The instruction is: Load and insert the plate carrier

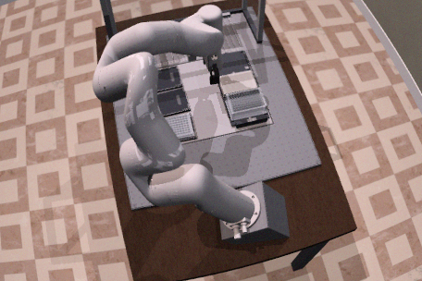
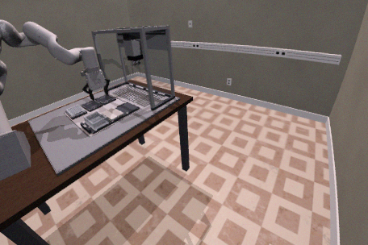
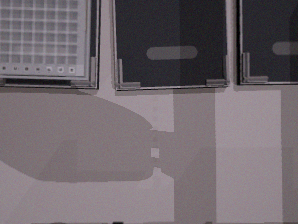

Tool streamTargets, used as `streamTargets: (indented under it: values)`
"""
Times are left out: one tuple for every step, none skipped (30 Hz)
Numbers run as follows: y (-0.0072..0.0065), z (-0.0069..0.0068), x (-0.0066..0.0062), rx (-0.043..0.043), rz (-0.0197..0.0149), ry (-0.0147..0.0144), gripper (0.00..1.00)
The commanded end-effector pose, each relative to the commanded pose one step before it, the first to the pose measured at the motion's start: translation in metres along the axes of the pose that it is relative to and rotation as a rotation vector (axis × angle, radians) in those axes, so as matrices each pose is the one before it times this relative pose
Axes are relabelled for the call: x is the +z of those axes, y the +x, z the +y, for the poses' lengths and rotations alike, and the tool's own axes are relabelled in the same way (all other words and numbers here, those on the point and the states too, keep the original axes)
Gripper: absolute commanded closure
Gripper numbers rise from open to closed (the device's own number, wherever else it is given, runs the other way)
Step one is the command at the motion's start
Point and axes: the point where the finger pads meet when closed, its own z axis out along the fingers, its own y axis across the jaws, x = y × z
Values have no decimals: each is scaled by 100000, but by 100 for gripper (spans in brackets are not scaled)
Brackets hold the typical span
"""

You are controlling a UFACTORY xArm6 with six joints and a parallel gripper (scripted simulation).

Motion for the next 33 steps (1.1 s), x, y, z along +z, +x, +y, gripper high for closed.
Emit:
streamTargets:
  values:
    - [-28,195,198,-124,-190,-546,0]
    - [0,0,167,0,1,0,0]
    - [0,0,167,0,1,0,0]
    - [0,0,167,0,1,0,0]
    - [0,0,167,0,1,0,0]
    - [0,0,167,0,1,0,0]
    - [0,0,167,0,1,0,0]
    - [0,0,167,0,1,0,0]
    - [0,0,167,0,1,0,0]
    - [0,0,167,0,1,0,0]
    - [0,0,167,0,1,0,0]
    - [0,0,167,0,1,0,0]
    - [0,0,167,0,1,0,0]
    - [0,0,167,0,1,0,0]
    - [0,0,0,0,0,0,0]
    - [0,0,0,0,0,0,0]
    - [0,0,167,0,1,0,0]
    - [0,0,167,0,1,0,0]
    - [0,0,167,0,1,0,0]
    - [0,0,167,0,1,0,0]
    - [0,0,167,0,1,0,0]
    - [0,0,167,0,1,0,0]
    - [0,0,167,0,1,0,0]
    - [0,0,167,0,1,0,0]
    - [0,0,167,0,1,0,0]
    - [0,0,167,0,1,0,0]
    - [0,0,167,0,1,0,0]
    - [0,0,167,0,1,0,0]
    - [0,0,167,0,1,0,0]
    - [0,0,167,0,1,0,0]
    - [0,0,167,0,1,0,0]
    - [0,0,0,0,0,0,0]
    - [0,0,0,0,0,0,0]
